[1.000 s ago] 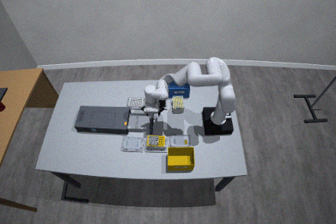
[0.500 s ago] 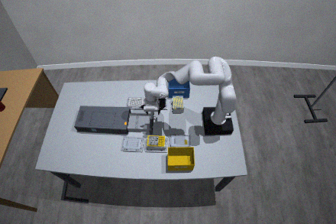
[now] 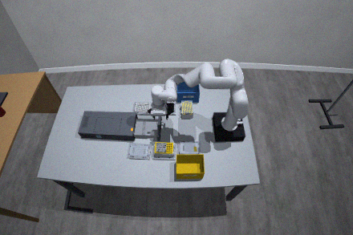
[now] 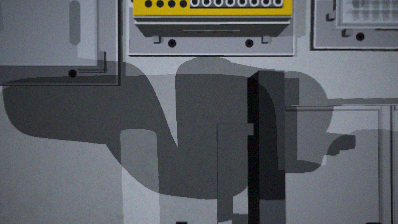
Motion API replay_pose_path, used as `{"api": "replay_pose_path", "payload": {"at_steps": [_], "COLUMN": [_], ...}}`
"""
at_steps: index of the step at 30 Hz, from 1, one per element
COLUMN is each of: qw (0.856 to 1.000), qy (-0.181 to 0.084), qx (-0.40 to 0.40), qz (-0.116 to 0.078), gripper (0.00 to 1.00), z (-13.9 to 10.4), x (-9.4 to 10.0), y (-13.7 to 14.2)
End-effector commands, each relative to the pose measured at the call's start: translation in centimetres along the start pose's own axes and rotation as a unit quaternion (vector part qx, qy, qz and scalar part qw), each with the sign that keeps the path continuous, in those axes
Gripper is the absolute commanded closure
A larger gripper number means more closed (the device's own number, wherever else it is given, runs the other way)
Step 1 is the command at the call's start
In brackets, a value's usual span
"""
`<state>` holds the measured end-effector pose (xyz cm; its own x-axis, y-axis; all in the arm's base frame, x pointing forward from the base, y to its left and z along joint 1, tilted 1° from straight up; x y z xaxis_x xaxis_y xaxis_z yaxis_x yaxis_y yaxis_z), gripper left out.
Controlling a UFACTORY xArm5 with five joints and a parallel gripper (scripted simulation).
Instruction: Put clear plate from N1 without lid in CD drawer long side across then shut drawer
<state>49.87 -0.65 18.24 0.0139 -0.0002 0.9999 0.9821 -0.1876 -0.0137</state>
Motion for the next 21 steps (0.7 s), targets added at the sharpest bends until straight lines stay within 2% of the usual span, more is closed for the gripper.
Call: {"api": "replay_pose_path", "payload": {"at_steps": [1, 7, 13, 15, 21], "qw": [0.999, 0.991, 0.973, 0.973, 0.945], "qy": [-0.001, -0.001, 0.000, 0.000, 0.000], "qx": [-0.033, -0.133, -0.231, -0.231, -0.327], "qz": [-0.003, -0.003, -0.003, -0.003, -0.003], "gripper": [0.00, 0.00, 0.00, 0.00, 0.00], "z": [0.9, 3.4, 6.0, 6.0, 8.5], "x": [0.2, -0.1, -0.3, -0.3, -0.5], "y": [0.6, 2.2, 3.8, 3.8, 5.4]}}
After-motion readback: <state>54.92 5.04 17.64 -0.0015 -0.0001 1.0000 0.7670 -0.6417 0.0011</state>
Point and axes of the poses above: the point where the finger pads meet when closed, its own x axis back along the fingers, its own y axis across the jaws, z = x × y, the point moved 8 cm from there along x, back along the fingers, and after that the axes turned 8 degrees about -x, right-handed, at the moved point
